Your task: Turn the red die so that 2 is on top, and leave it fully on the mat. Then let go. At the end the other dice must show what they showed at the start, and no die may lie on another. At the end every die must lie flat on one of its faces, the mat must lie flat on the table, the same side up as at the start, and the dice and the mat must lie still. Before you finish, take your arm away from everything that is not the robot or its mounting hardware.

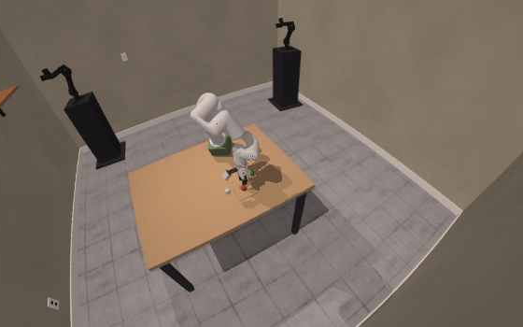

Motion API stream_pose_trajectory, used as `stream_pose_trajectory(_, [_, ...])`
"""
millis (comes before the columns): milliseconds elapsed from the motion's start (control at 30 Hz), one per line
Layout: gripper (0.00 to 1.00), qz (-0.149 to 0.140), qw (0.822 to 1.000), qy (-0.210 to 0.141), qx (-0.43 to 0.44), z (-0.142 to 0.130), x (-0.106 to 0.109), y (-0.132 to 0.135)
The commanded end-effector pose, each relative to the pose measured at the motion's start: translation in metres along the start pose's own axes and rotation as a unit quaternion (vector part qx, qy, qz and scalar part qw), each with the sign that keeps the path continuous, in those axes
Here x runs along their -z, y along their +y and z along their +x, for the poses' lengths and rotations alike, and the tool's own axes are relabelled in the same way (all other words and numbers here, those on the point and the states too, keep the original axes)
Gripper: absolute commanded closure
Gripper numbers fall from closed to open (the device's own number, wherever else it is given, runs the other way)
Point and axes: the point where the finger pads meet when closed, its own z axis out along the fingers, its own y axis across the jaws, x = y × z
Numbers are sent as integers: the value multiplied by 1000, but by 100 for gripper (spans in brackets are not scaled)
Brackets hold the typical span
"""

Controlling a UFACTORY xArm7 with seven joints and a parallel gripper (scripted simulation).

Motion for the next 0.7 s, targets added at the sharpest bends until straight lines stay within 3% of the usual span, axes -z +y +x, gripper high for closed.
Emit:
stream_pose_trajectory(0, [58, 1, 1000, 0, 0, 0, -2, -1])
stream_pose_trajectory(667, [58, 1, 1000, 0, 0, 0, -28, -2])
